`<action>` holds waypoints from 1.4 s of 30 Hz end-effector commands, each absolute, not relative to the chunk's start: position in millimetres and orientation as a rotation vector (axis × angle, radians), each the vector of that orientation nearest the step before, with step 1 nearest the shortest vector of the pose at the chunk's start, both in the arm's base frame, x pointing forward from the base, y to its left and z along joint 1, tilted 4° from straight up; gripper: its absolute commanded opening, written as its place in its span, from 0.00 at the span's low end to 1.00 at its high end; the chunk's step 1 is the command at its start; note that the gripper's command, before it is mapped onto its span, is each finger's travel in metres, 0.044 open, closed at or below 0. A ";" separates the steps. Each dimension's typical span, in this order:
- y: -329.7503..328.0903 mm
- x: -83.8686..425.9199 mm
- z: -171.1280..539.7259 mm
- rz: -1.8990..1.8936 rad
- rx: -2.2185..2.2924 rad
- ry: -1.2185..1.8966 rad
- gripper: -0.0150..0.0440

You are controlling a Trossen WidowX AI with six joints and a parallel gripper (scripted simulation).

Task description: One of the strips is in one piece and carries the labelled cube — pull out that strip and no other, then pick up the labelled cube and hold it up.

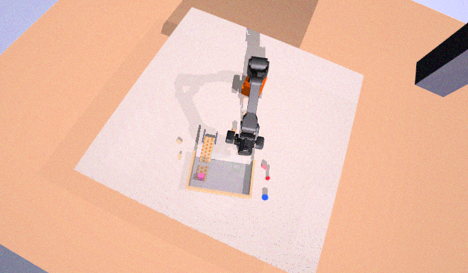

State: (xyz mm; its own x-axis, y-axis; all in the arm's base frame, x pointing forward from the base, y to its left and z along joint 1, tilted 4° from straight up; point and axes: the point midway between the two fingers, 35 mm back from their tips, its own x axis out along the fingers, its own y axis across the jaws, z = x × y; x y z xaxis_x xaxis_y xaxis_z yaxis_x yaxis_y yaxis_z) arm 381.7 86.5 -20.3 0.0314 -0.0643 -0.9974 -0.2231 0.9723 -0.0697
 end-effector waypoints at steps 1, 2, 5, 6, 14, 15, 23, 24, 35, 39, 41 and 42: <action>83.0 363.2 -11.6 0.122 -0.229 1.549 0.25; 82.2 359.2 -9.5 0.122 -0.229 1.549 0.25; 81.0 353.3 -6.4 0.122 -0.229 1.550 0.25; 81.0 353.3 -6.4 0.122 -0.229 1.550 0.25; 76.8 334.7 -6.0 0.122 -0.230 1.552 0.25; 76.0 331.2 -6.0 0.122 -0.230 1.552 0.25; 69.4 302.6 -7.2 0.122 -0.230 1.555 0.25; 68.7 299.6 -7.4 0.122 -0.230 1.555 0.25; 70.7 296.8 28.5 0.122 -0.230 1.555 0.25; 70.7 296.8 28.5 0.122 -0.230 1.555 0.25; 70.7 296.8 28.5 0.122 -0.230 1.555 0.25; 70.7 296.8 28.5 0.122 -0.230 1.555 0.25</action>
